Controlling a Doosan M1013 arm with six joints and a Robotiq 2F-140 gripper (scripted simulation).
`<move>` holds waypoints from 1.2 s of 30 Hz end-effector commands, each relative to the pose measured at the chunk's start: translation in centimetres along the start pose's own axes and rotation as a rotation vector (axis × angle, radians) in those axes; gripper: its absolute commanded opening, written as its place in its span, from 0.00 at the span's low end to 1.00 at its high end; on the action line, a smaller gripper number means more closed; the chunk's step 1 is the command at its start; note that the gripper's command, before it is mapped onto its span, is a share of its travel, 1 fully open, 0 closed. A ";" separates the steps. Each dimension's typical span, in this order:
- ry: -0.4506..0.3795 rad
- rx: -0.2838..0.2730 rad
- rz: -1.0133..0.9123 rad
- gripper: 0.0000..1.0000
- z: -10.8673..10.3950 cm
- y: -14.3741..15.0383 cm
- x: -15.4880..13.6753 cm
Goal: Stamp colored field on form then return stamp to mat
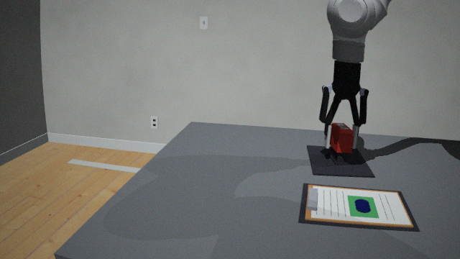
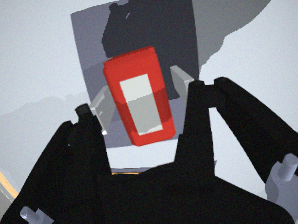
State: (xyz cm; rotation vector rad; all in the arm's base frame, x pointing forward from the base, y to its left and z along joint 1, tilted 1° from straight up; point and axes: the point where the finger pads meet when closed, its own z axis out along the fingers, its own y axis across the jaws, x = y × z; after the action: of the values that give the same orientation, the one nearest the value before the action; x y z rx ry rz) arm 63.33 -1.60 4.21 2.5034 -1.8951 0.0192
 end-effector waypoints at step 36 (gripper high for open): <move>0.000 0.000 0.000 0.50 -9.0 0.0 0.0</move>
State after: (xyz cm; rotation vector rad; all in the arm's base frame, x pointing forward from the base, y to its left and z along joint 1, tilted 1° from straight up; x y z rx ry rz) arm 63.26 -1.52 13.21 2.5034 -1.8951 0.0192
